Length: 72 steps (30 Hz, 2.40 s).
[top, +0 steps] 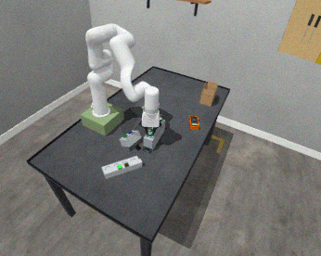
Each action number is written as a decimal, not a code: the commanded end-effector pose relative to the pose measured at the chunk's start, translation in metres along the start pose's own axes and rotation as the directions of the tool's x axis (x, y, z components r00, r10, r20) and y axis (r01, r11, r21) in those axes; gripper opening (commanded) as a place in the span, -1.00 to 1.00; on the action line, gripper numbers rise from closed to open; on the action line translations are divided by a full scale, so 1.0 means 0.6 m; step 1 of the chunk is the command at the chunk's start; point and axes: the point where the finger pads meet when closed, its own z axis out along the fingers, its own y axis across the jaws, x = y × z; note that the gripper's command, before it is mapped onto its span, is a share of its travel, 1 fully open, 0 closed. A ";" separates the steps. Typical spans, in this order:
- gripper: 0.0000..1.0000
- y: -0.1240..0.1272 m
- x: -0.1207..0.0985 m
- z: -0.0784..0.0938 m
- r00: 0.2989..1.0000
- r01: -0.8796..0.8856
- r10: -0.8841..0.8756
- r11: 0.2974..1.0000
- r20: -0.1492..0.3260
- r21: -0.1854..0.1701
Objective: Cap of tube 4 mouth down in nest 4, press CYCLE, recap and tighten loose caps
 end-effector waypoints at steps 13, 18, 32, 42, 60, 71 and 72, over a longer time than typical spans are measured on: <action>-0.08 0.002 -0.001 -0.002 1.000 0.000 0.000 1.000 -0.003 -0.007; -0.08 0.002 -0.001 -0.002 1.000 0.000 0.000 1.000 -0.003 -0.007; -0.08 0.002 -0.001 0.006 1.000 0.000 0.000 1.000 -0.003 -0.007; -0.08 0.002 -0.001 0.011 1.000 0.000 0.000 1.000 -0.003 -0.007; -1.00 0.002 -0.001 0.011 0.995 -0.100 0.100 0.995 -0.004 -0.006; -1.00 0.002 -0.001 0.012 0.908 -0.420 0.420 0.908 -0.006 -0.005; -1.00 0.002 -0.001 0.012 0.908 -0.420 0.420 0.908 -0.006 -0.005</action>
